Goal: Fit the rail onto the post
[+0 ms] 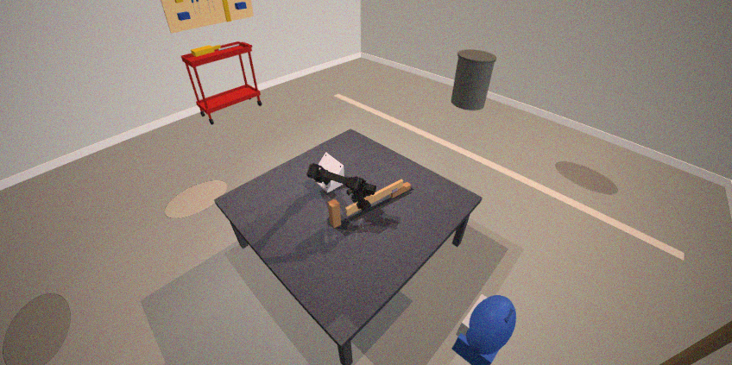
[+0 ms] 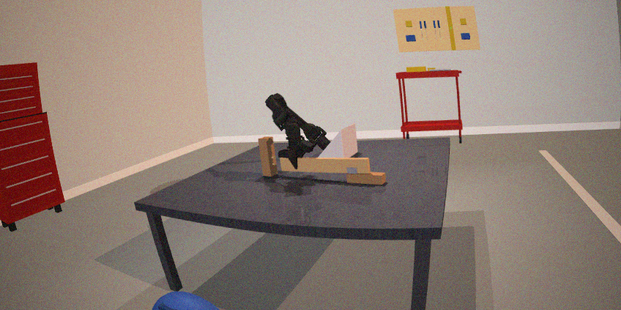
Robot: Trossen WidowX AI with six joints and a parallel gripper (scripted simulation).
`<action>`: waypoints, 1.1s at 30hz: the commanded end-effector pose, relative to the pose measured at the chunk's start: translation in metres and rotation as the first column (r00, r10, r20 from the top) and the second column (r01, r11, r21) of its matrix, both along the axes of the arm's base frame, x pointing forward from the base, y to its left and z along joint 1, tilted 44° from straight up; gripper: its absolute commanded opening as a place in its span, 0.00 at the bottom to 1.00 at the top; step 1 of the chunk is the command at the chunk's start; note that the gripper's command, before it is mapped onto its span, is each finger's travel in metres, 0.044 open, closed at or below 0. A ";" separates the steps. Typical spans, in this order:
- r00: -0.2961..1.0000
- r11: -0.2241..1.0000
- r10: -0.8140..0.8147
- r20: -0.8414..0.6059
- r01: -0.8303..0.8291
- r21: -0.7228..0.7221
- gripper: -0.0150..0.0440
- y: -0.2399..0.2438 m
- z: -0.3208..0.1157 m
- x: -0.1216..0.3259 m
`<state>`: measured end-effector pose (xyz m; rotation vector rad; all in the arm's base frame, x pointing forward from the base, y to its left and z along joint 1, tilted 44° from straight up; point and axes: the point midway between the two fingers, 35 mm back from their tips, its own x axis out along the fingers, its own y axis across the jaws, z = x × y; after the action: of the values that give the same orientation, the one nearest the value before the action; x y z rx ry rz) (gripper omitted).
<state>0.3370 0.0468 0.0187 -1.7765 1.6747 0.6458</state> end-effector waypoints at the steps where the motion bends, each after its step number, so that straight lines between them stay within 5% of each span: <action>1: 1.000 1.000 0.002 0.003 -0.002 0.013 0.25 0.005 0.002 0.001; 33: 1.000 1.000 0.002 0.003 -0.002 0.013 0.25 0.008 0.005 0.000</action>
<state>0.3367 0.0543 0.0248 -1.7715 1.6687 0.6480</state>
